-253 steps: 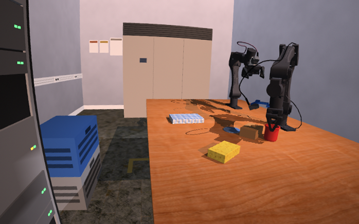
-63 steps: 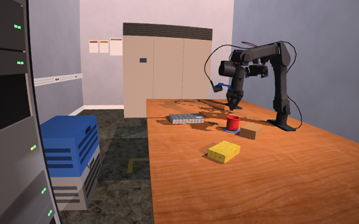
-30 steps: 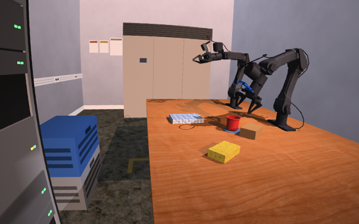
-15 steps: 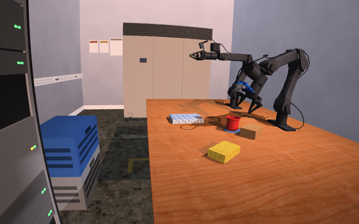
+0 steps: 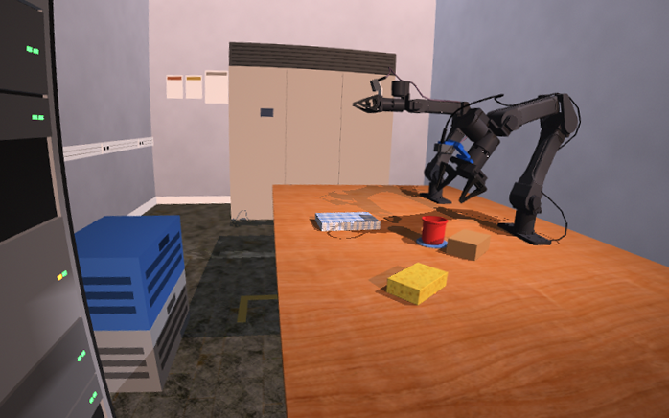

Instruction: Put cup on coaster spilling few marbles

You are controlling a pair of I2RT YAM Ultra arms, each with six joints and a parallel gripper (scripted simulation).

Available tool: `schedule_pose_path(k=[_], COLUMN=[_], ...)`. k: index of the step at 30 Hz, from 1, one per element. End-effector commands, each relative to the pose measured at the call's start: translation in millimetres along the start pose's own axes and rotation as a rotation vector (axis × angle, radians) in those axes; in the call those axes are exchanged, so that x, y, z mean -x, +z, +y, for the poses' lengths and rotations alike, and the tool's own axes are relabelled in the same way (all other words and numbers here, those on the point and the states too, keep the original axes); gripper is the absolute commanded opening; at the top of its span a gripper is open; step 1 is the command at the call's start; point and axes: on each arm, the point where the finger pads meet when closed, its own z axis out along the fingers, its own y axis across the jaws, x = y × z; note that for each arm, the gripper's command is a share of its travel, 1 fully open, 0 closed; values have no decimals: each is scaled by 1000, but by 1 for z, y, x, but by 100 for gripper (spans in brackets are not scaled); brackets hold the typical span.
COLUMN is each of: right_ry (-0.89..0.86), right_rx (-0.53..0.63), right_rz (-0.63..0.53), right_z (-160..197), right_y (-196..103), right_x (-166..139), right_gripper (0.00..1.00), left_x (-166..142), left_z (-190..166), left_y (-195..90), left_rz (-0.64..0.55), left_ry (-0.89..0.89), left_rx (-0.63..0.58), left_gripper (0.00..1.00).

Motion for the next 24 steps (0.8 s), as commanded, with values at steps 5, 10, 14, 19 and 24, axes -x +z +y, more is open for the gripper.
schedule_pose_path(k=[5, 10, 14, 19, 24], right_ry=[-3, -3, -3, -3, -3], right_rx=[1, 1, 1, 1, 1], right_rz=[-38, -38, -38, -38, -38], right_z=[-2, -2, -2, -2, -2], right_y=[-8, -8, -8, -8, -8], right_x=[10, 10, 10, 10, 10], right_gripper=[100, 100, 100, 100, 100], left_x=[96, 139, 162, 185, 198], left_z=[-47, -72, -89, -108, -120], left_y=[-81, -122, -145, -172, -185], left_rz=[-433, -663, -780, -909, -971], left_ry=[120, 189, 229, 275, 302], left_rx=[-76, -120, -148, -191, -217], left_gripper=[100, 100, 100, 100, 100])
